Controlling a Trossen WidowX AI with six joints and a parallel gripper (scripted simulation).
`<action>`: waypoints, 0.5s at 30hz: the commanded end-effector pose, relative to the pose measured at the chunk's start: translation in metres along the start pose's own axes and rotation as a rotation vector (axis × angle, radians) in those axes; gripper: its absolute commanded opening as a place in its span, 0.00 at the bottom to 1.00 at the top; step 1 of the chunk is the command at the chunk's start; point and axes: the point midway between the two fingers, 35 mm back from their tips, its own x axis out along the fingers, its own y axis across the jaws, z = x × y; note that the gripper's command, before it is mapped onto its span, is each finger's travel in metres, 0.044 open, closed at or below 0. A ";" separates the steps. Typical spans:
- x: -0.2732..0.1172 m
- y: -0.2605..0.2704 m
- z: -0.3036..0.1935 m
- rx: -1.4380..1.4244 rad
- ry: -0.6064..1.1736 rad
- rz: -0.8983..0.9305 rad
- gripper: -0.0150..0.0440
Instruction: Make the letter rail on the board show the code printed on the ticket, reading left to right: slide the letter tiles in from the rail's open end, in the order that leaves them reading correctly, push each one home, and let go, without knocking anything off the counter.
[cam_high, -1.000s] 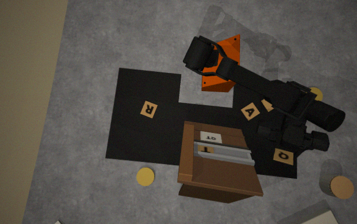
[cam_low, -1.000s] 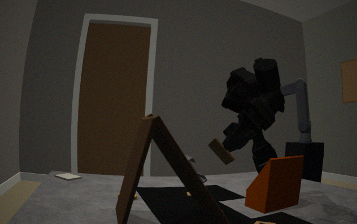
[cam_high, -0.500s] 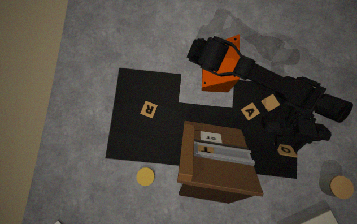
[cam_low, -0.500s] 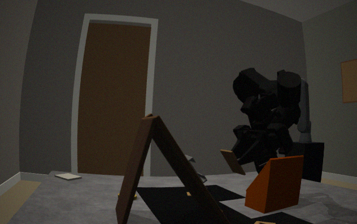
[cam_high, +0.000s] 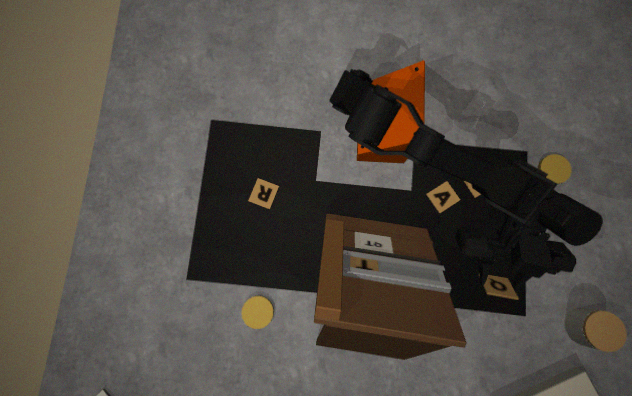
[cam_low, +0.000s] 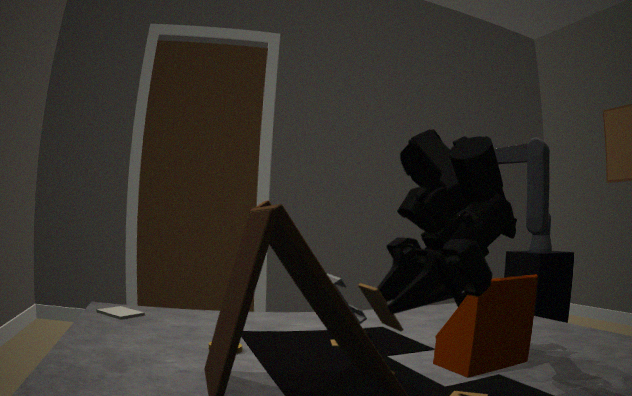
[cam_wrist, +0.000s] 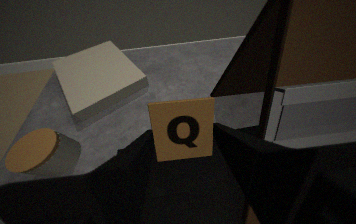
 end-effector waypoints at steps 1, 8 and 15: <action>0.007 0.001 -0.006 -0.019 0.003 0.000 0.25; 0.006 0.000 -0.005 -0.019 0.003 0.000 0.25; 0.006 0.001 -0.005 -0.019 0.003 0.000 0.25</action>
